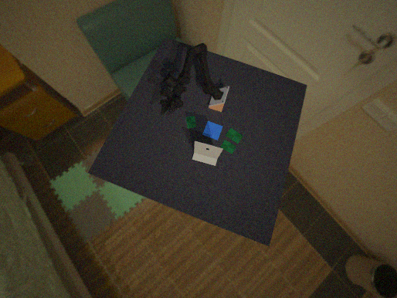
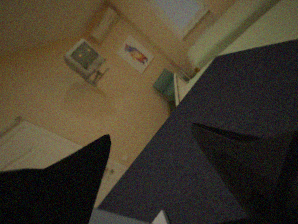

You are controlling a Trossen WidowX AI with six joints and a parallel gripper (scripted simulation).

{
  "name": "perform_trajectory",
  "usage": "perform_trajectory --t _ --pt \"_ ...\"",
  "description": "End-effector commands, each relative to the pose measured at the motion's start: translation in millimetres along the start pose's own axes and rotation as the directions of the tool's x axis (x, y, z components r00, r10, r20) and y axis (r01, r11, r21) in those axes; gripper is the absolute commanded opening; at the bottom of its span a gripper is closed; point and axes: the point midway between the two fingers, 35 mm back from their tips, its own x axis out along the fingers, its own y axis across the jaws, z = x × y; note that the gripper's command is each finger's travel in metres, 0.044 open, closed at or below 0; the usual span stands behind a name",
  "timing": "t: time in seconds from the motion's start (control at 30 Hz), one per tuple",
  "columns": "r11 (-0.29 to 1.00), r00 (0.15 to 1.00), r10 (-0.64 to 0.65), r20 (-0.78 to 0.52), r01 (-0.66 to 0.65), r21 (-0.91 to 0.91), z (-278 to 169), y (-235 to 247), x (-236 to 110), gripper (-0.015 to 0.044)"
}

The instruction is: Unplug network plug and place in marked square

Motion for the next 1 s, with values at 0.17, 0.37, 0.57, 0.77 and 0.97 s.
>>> perform_trajectory --t 0.17,0.37,0.57,0.77,0.97 --pt "0.998 1.0 0.024 -0.017 -0.023 0.055 -19.5 9.1 14.4 0.0243" --pt "0.99 0.998 0.057 -0.041 -0.051 0.128 -47.0 22.5 29.7 0.0156" --pt "0.977 0.994 0.089 -0.064 -0.074 0.199 -75.6 36.7 40.4 0.0156" --pt "0.959 0.989 0.121 -0.088 -0.093 0.269 -104.7 51.3 46.6 0.0156" --pt "0.935 0.982 0.153 -0.111 -0.107 0.337 -133.5 65.8 48.2 0.0156"
